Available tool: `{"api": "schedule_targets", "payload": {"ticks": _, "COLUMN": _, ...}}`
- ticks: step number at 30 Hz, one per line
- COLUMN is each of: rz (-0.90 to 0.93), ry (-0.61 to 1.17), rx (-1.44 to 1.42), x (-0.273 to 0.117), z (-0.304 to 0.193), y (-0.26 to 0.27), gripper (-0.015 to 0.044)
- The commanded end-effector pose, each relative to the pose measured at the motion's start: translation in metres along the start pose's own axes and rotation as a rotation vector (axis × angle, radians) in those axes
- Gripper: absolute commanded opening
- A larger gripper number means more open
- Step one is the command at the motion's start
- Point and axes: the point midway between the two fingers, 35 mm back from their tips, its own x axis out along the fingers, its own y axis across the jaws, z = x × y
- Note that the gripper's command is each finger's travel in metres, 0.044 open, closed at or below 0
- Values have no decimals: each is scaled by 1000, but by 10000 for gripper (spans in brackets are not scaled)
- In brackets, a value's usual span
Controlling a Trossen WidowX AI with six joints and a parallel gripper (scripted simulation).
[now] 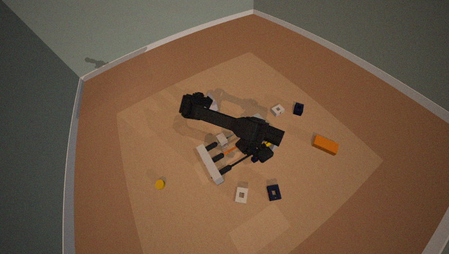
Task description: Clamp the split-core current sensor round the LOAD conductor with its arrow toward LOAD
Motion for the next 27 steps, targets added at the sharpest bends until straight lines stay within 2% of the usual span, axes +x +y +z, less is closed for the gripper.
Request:
{"api": "schedule_targets", "payload": {"ticks": 1, "rz": 3, "ry": -1, "rx": -3, "x": 0, "z": 0, "y": 0, "gripper": 236}}
{"api": "schedule_targets", "payload": {"ticks": 9, "rz": 3, "ry": -1, "rx": -3, "x": 0, "z": 0, "y": 0, "gripper": 440}}
{"api": "schedule_targets", "payload": {"ticks": 17, "rz": 4, "ry": -1, "rx": -3, "x": 1, "z": 0, "y": 0, "gripper": 440}}
{"api": "schedule_targets", "payload": {"ticks": 21, "rz": 20, "ry": -1, "rx": 7, "x": 26, "z": 0, "y": 0, "gripper": 440}}
{"api": "schedule_targets", "payload": {"ticks": 27, "rz": 21, "ry": -1, "rx": 8, "x": 29, "z": 1, "y": 0, "gripper": 440}}
